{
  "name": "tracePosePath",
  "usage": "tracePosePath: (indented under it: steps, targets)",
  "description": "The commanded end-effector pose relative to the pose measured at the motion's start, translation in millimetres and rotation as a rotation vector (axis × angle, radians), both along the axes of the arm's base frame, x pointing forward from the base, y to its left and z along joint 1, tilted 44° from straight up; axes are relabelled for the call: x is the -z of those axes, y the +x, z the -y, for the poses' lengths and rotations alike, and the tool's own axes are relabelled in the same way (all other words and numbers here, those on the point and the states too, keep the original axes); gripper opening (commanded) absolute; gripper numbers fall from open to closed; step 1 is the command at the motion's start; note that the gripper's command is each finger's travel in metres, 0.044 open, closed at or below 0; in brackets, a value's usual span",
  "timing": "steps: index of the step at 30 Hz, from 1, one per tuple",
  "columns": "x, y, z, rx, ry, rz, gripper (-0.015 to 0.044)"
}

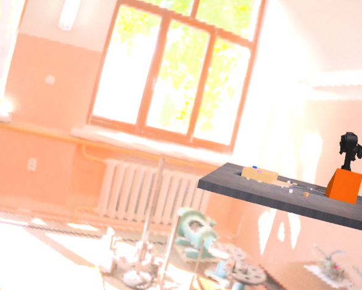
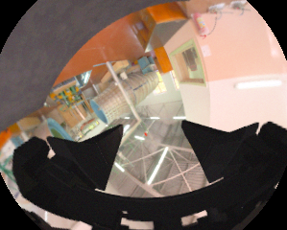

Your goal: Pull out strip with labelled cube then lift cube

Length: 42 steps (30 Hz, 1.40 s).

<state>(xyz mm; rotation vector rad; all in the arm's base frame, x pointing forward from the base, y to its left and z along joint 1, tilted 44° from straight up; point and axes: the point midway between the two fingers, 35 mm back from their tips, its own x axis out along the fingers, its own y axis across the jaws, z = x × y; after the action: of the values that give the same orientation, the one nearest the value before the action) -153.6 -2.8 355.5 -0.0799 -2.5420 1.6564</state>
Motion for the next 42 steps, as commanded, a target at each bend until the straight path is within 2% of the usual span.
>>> tracePosePath:
  steps: [1, 4, 10, 12, 19, 24, 29, 33, 42]
  targets:
    - [0, 0, 1, -0.006, -0.001, -0.001, 0.0400]
    - [0, -1, 22, -0.089, -0.019, -0.007, 0.0400]
    - [8, 19, 111, -0.467, -0.104, 0.003, 0.0400]
    - [6, 21, 121, -0.515, -0.163, 0.002, 0.0400]
    - [27, 90, 202, -0.899, -0.288, 0.126, 0.0400]
    - [45, 156, 233, -1.147, -0.401, 0.267, 0.0400]
    - [67, 226, 244, -1.361, -0.450, 0.422, 0.0400]
    - [87, 290, 235, -1.546, -0.456, 0.573, 0.0400]
    - [142, 413, 158, -1.882, -0.370, 0.950, 0.0400]
